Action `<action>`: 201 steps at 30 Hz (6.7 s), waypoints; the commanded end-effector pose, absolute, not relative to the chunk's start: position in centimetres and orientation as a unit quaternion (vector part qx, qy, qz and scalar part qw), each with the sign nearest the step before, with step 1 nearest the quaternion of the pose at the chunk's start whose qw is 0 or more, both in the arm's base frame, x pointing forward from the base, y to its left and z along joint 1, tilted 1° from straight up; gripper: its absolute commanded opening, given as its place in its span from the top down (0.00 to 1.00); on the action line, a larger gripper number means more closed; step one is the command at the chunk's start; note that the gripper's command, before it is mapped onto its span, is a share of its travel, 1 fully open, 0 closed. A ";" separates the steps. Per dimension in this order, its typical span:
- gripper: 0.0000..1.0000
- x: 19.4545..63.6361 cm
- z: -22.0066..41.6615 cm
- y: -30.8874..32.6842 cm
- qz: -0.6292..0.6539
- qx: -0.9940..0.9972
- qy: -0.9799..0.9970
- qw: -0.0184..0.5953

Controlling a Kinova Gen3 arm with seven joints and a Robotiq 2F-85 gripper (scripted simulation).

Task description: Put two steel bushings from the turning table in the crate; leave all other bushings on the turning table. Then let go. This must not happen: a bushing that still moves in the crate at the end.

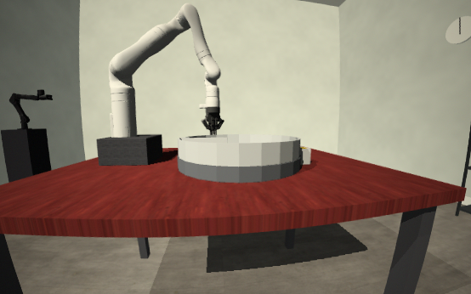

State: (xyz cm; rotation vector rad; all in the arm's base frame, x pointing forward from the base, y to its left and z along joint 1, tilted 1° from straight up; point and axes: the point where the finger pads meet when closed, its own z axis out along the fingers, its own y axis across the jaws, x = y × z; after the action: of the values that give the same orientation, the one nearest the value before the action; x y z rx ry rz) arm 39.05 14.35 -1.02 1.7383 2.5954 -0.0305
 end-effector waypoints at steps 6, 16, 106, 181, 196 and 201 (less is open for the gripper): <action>1.00 39.1 -1.0 14.4 -0.009 0.557 0.831 0.009; 1.00 39.0 -1.1 14.4 -0.009 0.558 0.830 0.008; 1.00 39.1 -1.8 14.4 -0.009 0.557 0.831 0.009; 1.00 38.9 -5.6 14.0 -0.014 0.557 0.831 0.009; 1.00 38.9 -6.1 14.2 -0.010 0.558 0.830 0.008; 1.00 39.0 -6.2 14.3 -0.009 0.558 0.830 0.008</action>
State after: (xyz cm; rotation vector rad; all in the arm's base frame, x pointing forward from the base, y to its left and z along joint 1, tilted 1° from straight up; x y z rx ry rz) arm 38.83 14.22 -6.07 1.7365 2.5985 -0.0348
